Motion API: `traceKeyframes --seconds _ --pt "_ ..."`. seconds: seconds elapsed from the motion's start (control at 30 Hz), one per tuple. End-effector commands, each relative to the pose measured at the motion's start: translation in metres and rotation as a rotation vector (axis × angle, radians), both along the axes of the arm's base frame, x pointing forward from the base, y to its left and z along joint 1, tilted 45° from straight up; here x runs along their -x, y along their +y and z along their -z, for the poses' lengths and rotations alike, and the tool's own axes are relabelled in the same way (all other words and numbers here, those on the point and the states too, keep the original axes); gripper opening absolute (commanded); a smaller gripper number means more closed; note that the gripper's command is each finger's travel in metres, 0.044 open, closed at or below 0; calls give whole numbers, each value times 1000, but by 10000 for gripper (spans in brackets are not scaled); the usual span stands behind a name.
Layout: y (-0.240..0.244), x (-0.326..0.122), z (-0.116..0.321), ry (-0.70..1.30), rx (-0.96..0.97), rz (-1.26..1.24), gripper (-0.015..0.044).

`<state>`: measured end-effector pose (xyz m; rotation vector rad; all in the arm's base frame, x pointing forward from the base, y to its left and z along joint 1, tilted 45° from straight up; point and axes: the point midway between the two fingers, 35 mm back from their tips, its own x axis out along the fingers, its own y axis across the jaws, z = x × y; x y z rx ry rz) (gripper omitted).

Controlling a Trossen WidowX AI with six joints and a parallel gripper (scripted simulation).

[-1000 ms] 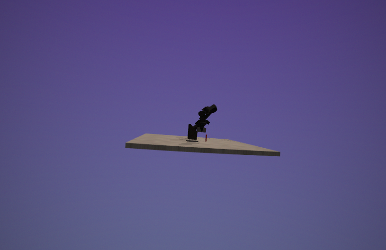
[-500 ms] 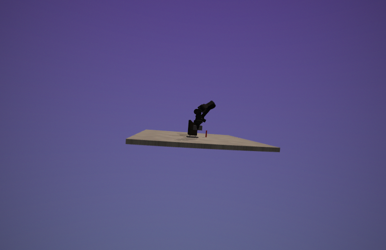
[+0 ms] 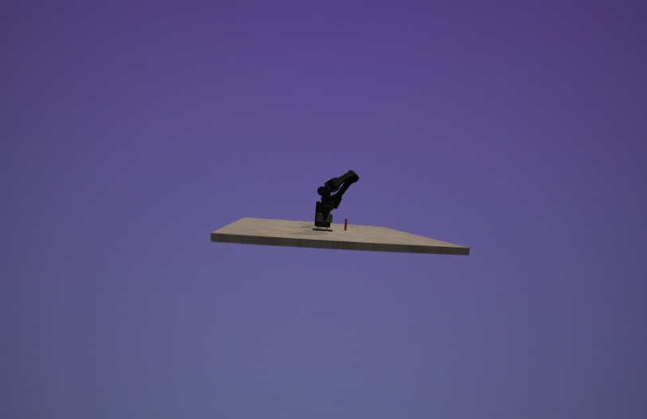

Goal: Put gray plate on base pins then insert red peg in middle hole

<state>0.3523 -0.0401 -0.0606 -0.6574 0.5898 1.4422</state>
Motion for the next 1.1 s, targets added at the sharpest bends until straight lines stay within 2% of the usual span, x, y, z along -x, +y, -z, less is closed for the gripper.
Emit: traceKeyframes --seconds 0.0,1.07 --pt "-2 2 8 -2 1 -4 0" --pt "3 2 16 -2 1 -4 0"
